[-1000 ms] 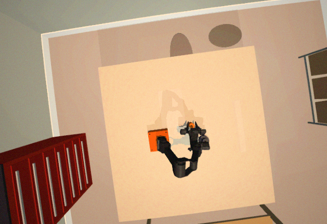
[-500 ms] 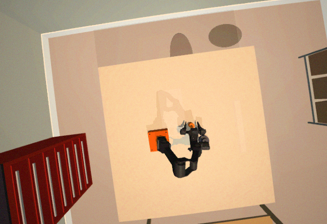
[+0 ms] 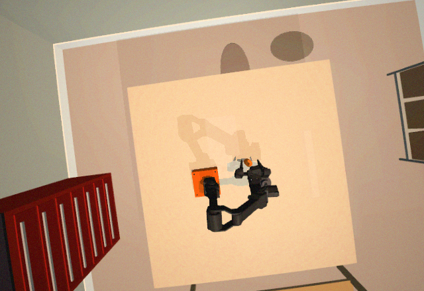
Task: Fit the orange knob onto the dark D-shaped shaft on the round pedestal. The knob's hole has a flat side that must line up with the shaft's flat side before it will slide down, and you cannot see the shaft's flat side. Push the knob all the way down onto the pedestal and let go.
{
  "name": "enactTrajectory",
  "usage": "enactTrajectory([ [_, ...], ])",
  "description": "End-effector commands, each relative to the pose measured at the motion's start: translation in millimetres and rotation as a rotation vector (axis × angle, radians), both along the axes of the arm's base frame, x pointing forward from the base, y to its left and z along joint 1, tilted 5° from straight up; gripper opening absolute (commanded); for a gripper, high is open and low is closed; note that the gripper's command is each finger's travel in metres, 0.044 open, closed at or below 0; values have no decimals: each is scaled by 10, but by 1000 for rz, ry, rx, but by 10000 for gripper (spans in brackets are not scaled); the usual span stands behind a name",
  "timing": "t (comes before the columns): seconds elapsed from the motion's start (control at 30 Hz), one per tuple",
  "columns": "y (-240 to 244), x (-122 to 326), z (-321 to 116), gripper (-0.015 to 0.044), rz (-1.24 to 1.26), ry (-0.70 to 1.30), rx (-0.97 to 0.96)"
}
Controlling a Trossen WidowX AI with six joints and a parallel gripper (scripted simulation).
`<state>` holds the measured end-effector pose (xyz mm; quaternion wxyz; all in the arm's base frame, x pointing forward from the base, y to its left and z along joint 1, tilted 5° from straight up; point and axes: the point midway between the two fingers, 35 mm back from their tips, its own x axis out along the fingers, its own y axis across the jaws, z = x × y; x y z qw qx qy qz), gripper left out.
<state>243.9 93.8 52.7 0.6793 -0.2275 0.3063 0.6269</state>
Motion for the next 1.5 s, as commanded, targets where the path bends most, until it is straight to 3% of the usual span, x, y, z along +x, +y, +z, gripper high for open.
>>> enactTrajectory([
  [0.0, 63, 6, 23, 440, 39, 70, -265],
  [0.17, 25, 20, 205, 440, 37, 65, -732],
  [0.27, 6, 43, 317, 440, 27, 28, -862],
  [0.67, 5, 43, 316, 440, 12, 34, -862],
  [1.2, 11, 57, 294, 440, -1404, 563, -683],
  [1.47, 26, 29, 293, 440, -1464, 585, -667],
])
